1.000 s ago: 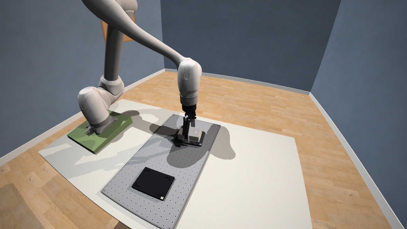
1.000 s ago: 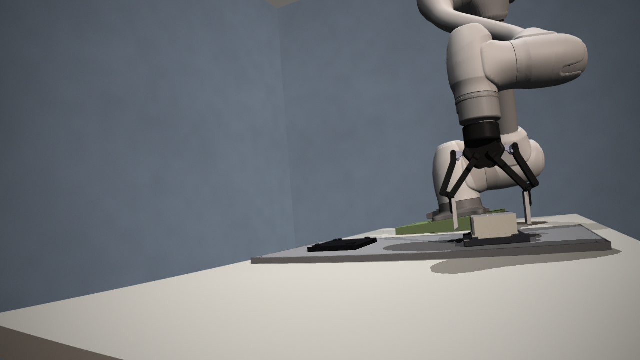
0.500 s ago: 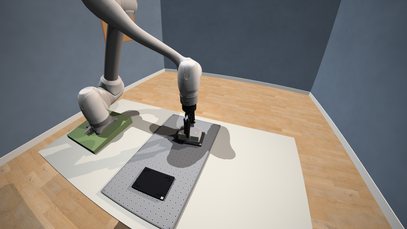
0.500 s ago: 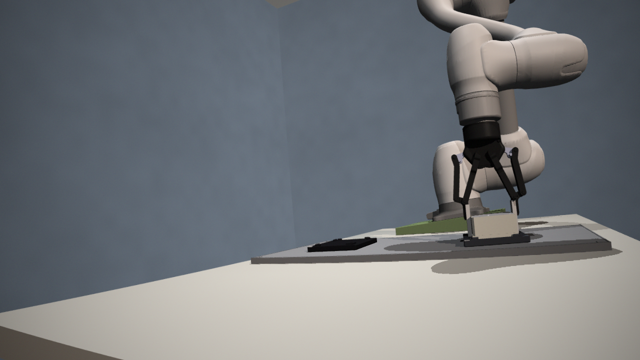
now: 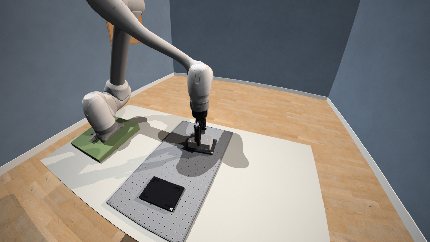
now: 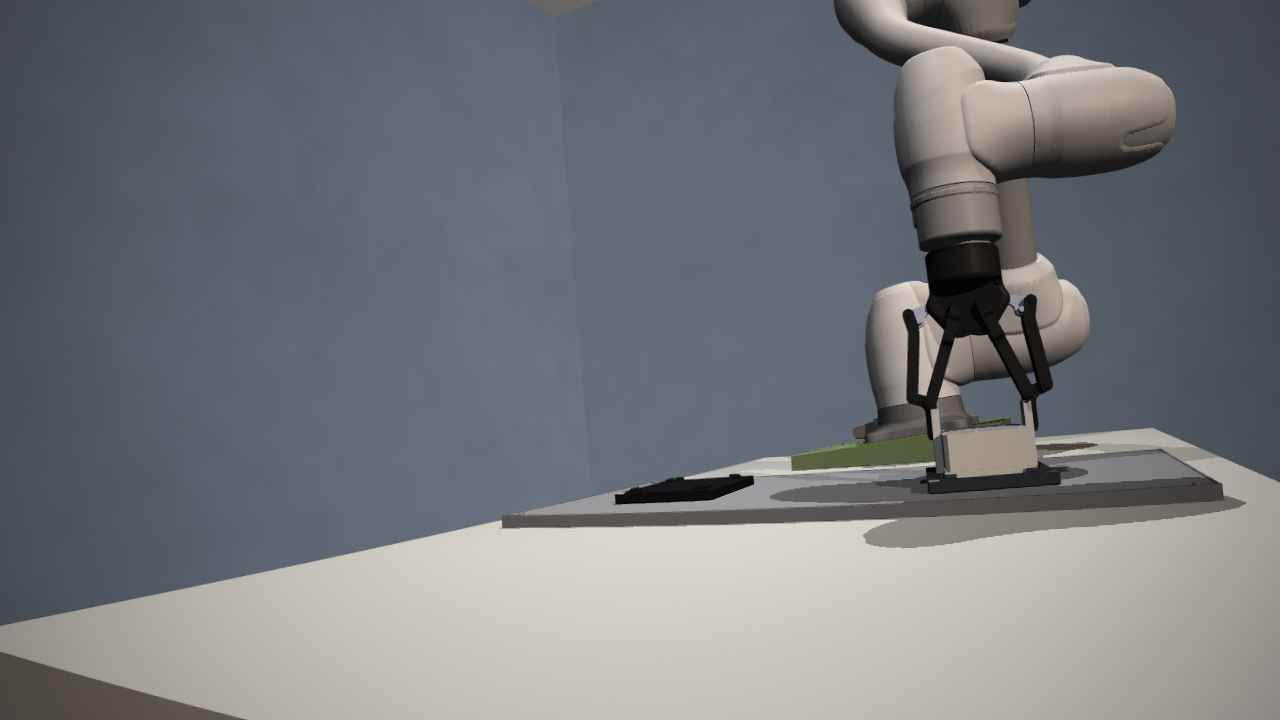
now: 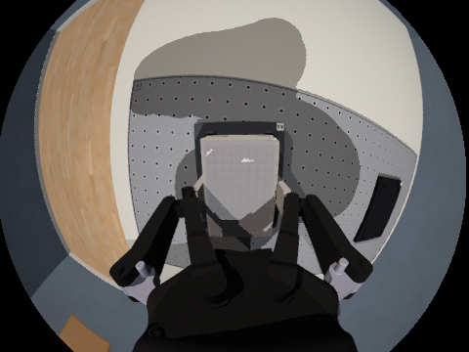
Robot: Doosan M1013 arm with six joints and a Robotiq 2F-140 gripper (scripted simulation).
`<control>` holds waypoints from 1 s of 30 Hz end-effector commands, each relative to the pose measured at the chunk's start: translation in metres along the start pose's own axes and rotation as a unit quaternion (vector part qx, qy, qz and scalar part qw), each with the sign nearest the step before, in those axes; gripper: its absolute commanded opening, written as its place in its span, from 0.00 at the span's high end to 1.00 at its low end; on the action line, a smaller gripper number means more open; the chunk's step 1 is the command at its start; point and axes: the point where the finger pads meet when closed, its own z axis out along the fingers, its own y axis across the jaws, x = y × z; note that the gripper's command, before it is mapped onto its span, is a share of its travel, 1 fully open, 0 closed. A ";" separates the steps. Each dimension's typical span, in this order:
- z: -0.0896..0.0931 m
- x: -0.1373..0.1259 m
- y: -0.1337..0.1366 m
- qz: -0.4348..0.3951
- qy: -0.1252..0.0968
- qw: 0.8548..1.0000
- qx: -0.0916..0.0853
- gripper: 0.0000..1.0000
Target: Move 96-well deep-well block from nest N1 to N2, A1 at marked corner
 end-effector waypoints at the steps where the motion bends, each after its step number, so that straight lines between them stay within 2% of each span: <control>1: 0.000 0.000 0.000 0.000 0.000 1.000 0.000 1.00; 4: 0.000 0.000 0.000 0.000 0.000 1.000 0.000 1.00; 30: -0.040 0.000 0.000 0.000 0.000 1.000 0.000 1.00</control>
